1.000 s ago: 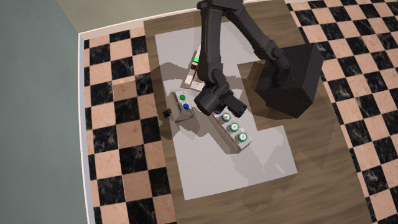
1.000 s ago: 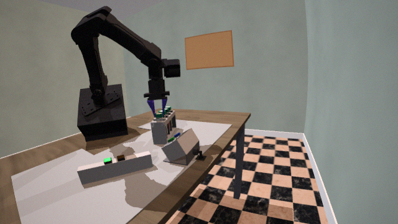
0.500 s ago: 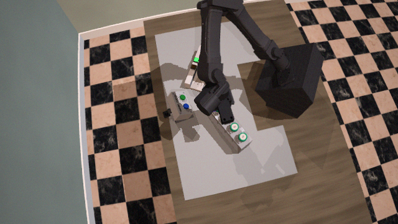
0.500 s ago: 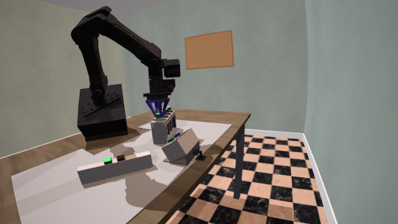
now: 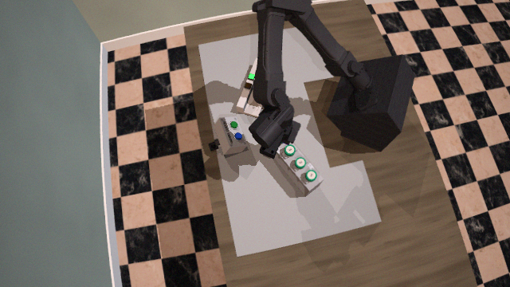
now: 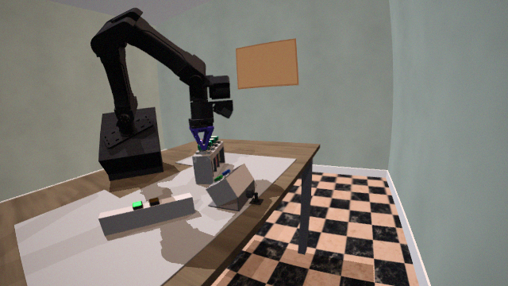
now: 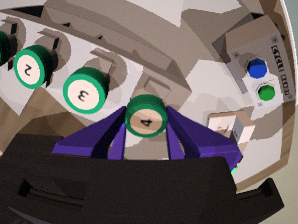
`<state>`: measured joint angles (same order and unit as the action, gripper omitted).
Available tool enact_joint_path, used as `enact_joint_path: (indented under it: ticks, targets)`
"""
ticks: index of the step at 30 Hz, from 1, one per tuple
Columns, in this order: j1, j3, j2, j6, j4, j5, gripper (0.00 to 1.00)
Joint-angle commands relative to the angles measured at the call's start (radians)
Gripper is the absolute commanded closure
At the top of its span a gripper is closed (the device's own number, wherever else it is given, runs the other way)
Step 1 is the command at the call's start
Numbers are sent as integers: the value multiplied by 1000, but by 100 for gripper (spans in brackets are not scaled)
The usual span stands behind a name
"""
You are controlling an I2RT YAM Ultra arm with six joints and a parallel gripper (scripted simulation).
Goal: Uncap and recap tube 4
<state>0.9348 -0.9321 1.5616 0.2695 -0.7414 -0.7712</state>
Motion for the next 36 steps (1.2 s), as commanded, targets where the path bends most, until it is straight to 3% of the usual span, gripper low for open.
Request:
enact_joint_path:
  ticks: [1,16,18,33,36]
  targets:
    - [6,-2,-6,-172,1,2,100]
    - [5,-1,-6,-920,4,2,100]
    - [5,-1,-6,-920,4,2,100]
    - [3,0,-5,-1668,6,2,100]
    - [3,0,-5,-1718,7,2,100]
